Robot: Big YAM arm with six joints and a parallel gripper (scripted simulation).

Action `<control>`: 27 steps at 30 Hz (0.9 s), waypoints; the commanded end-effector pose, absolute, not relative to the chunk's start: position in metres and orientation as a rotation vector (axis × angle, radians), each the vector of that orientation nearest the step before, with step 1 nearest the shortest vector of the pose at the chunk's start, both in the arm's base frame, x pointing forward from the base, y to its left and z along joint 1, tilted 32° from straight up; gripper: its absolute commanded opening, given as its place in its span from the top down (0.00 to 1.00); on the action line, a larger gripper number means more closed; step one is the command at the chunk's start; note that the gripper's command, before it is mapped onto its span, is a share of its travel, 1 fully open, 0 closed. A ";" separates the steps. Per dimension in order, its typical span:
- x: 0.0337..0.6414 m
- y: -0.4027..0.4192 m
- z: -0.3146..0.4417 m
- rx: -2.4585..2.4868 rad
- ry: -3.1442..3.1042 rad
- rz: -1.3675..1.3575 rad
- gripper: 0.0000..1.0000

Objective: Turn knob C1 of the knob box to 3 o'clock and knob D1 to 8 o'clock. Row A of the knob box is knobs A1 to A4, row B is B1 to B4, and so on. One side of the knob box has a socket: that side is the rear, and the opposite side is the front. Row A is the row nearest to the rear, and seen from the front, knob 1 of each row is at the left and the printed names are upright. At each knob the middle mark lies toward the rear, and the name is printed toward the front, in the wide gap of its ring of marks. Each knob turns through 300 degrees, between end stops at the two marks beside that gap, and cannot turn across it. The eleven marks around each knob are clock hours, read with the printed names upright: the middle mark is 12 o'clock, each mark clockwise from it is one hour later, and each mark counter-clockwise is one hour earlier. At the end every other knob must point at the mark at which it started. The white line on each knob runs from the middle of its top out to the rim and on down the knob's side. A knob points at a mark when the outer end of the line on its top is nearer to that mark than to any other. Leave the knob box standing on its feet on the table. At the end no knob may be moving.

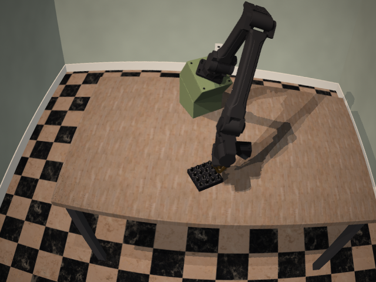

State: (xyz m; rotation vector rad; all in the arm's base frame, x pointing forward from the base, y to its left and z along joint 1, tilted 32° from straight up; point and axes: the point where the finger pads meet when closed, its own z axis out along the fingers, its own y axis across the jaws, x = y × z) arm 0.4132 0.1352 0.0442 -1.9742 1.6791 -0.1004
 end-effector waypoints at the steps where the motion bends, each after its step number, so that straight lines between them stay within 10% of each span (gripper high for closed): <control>1: 0.415 0.128 0.059 -1.818 1.814 -0.069 0.82; 27: 0.412 0.127 0.066 -1.170 2.290 0.167 0.82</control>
